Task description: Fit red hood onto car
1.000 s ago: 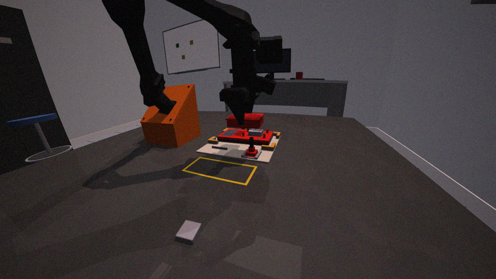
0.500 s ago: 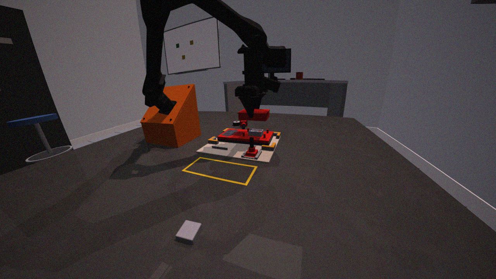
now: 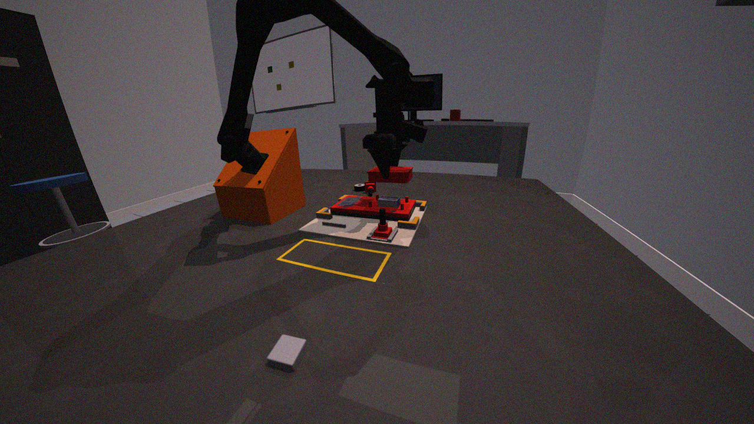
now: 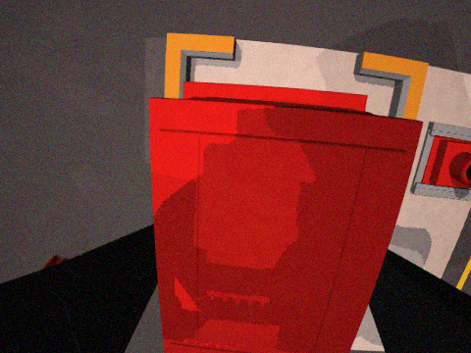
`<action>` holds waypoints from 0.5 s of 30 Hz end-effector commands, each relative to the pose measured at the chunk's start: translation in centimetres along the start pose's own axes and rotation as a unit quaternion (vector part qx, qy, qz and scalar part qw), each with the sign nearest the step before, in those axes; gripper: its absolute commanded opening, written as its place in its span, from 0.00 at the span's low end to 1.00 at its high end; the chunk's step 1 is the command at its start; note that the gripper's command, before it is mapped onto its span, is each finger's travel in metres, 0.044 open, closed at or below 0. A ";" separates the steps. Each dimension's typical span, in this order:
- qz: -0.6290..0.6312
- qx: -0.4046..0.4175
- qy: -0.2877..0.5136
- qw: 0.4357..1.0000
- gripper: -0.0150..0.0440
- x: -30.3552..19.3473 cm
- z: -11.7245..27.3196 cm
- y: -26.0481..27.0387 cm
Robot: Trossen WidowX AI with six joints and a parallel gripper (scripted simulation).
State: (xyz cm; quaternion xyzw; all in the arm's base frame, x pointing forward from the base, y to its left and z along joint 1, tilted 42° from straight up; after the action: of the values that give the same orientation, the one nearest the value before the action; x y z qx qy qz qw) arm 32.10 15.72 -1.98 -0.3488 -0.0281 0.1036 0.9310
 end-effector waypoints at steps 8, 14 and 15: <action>0.004 -0.005 0.004 1.000 0.25 -0.5 -4.2 0.0; 0.004 -0.005 0.004 1.000 0.25 -0.5 -4.2 0.0; 0.004 -0.005 0.004 1.000 0.25 -0.5 -4.2 0.0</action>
State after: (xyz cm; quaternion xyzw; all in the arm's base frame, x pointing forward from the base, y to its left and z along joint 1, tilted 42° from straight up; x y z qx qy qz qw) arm 32.21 12.96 -5.09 -0.3521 -0.0224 0.1032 0.9300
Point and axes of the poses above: the point midway between the two fingers, 35 mm back from their tips, its own z axis back along the fingers, its own y axis across the jaws, x = y × z, the point moved 6 cm from there along z, back along the fingers, and after that the axes turned 3 degrees about z, right-handed, at the moved point
